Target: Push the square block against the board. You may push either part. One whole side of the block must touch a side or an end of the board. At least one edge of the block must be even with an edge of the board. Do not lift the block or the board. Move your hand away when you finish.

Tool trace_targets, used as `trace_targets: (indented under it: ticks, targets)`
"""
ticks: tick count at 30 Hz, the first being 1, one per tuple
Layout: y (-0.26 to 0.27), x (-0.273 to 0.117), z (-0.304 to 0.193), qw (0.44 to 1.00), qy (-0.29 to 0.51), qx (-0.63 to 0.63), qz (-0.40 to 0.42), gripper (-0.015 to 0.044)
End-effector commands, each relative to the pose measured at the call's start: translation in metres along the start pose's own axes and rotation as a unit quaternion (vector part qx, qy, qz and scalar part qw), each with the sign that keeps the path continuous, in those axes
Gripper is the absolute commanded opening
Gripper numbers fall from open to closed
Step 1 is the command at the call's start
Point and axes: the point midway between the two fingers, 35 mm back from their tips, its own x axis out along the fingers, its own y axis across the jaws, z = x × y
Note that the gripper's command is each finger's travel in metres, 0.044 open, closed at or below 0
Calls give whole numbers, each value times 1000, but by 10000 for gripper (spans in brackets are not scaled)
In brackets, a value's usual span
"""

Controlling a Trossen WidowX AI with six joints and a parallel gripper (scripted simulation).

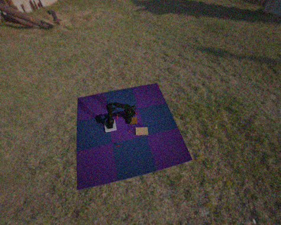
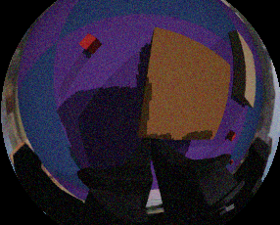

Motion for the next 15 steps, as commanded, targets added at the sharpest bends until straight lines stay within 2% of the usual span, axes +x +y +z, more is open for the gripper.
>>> trace_targets:
  ticks: [1, 15]
  targets:
    - [0, -1, 6, 1000, -3, -1, 2, 0]
    - [1, -1, -10, 1000, -2, -1, 2, 0]
